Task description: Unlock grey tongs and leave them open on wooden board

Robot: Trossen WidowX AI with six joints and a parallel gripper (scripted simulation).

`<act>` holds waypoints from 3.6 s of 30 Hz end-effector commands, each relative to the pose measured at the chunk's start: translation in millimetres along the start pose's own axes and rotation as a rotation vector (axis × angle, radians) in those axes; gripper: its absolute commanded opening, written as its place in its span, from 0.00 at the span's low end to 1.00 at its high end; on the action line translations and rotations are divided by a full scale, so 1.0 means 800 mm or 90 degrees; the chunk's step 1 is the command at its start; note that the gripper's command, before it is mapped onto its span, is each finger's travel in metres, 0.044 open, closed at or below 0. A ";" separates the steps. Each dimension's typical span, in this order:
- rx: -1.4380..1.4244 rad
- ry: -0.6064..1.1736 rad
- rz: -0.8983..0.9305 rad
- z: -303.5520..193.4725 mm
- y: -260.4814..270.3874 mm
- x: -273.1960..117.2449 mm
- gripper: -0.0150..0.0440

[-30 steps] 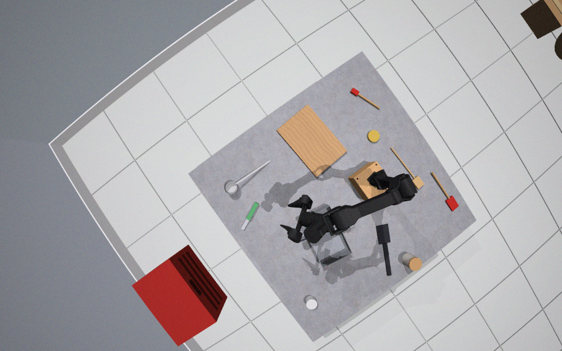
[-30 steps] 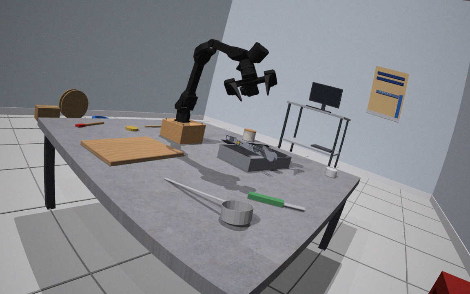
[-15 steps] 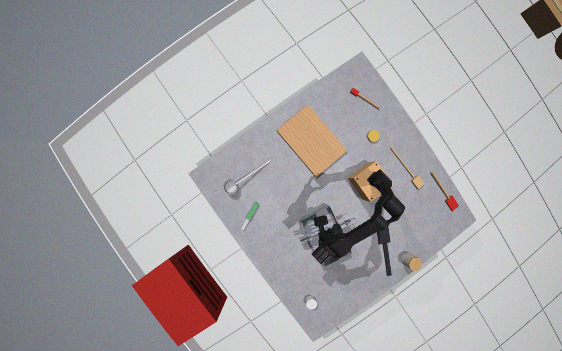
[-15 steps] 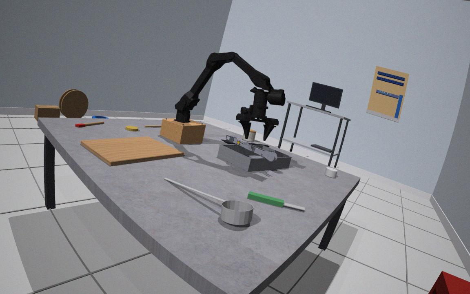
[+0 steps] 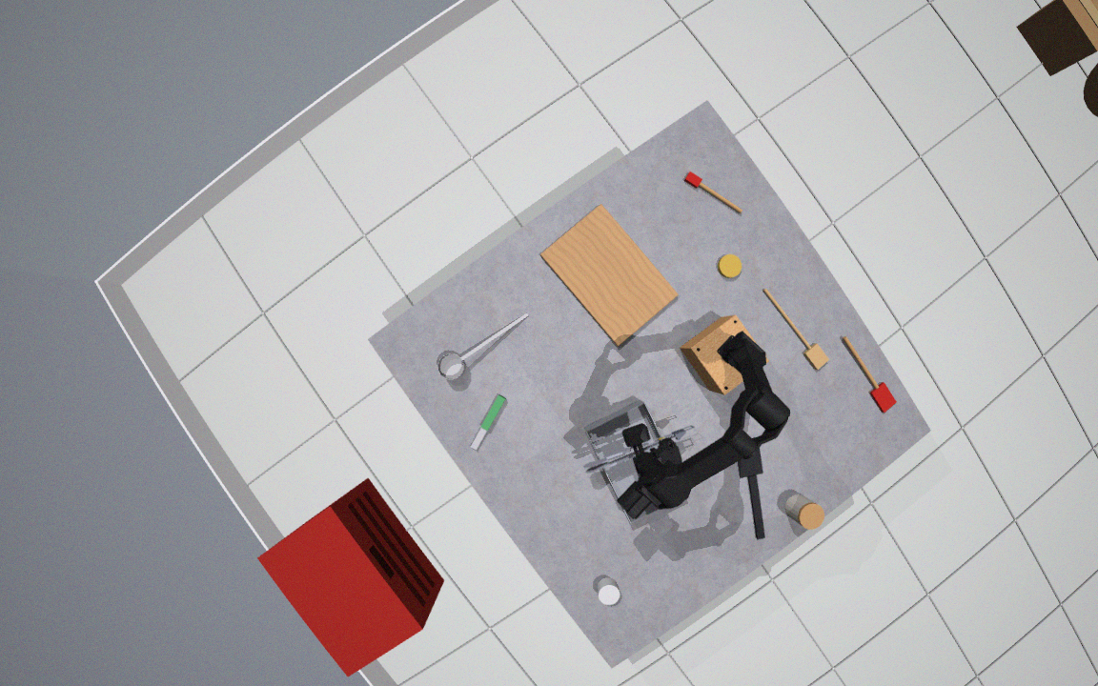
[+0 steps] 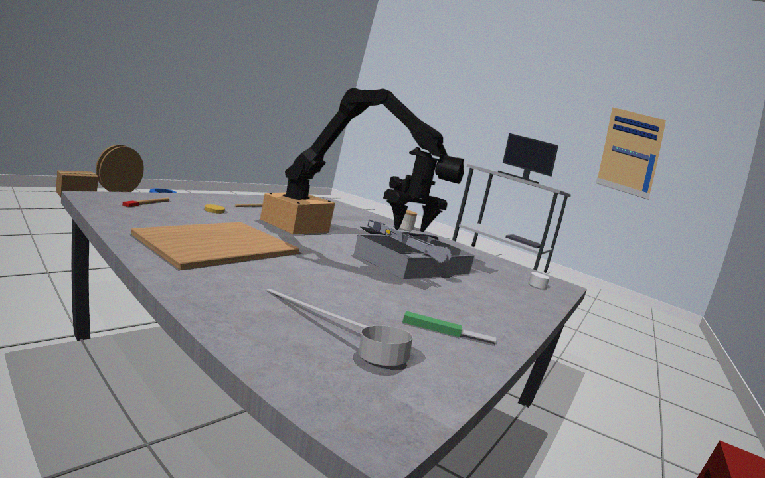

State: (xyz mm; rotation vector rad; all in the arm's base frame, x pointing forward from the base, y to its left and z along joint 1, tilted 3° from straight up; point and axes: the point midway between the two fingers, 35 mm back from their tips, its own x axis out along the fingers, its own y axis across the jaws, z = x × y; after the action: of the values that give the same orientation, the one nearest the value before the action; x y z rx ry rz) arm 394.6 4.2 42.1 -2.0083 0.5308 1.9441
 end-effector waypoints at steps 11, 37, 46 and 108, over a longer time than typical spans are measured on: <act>-0.004 -0.003 -0.002 0.000 -0.002 0.025 1.00; -0.004 -0.003 -0.002 0.002 -0.001 0.078 1.00; -0.001 -0.001 0.000 0.001 -0.001 0.083 0.87; 0.156 -0.005 0.004 -0.007 0.014 -0.037 0.00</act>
State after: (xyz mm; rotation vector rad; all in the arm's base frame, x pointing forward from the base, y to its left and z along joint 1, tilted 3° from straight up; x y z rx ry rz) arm 393.8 -0.6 71.6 -1.9044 0.6626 1.8555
